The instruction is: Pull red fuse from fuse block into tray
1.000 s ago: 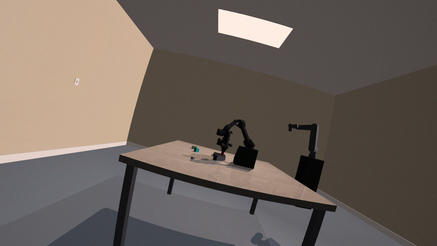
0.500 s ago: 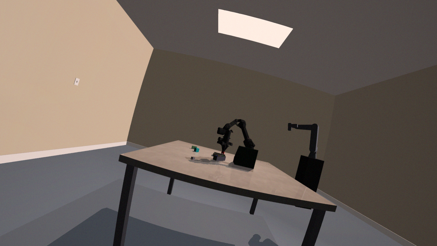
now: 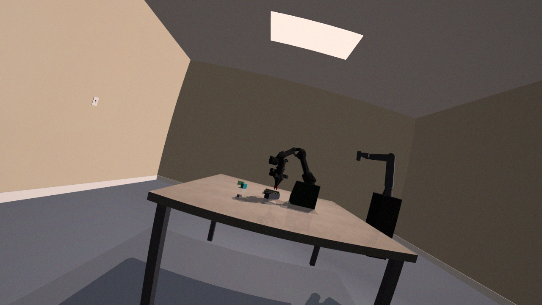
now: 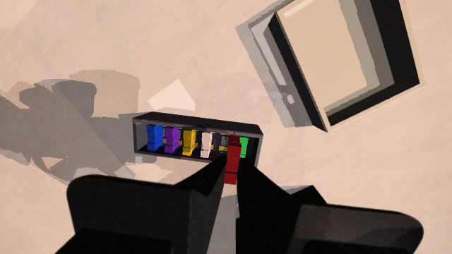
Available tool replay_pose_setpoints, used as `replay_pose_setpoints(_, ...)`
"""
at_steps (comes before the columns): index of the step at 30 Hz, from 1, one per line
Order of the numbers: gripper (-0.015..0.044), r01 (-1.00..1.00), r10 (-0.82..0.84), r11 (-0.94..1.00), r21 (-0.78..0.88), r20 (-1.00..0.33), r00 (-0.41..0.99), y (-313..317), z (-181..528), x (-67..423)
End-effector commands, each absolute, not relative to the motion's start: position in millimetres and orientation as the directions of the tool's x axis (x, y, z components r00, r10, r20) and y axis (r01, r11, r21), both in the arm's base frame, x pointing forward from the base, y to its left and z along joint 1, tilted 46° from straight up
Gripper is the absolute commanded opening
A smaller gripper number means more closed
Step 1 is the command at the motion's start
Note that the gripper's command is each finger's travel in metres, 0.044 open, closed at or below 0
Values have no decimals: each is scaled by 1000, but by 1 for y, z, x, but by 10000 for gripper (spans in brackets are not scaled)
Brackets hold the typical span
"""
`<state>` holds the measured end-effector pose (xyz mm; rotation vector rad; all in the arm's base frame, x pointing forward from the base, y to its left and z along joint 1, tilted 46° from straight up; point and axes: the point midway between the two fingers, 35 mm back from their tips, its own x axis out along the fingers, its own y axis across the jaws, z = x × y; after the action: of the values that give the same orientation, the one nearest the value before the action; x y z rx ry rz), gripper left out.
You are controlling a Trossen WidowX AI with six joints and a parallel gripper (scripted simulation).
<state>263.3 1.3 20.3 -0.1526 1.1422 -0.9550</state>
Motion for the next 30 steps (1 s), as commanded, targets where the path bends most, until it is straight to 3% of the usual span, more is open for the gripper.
replay_pose_setpoints(1, 0, 567, -704, 617, -546, -705, 88, -12, 37, 273)
replay_pose_setpoints(18, 0, 571, -717, 606, -555, -691, 90, -91, 120, 284)
replay_pose_setpoints(30, 0, 571, -718, 604, -556, -690, 89, -101, 116, 285)
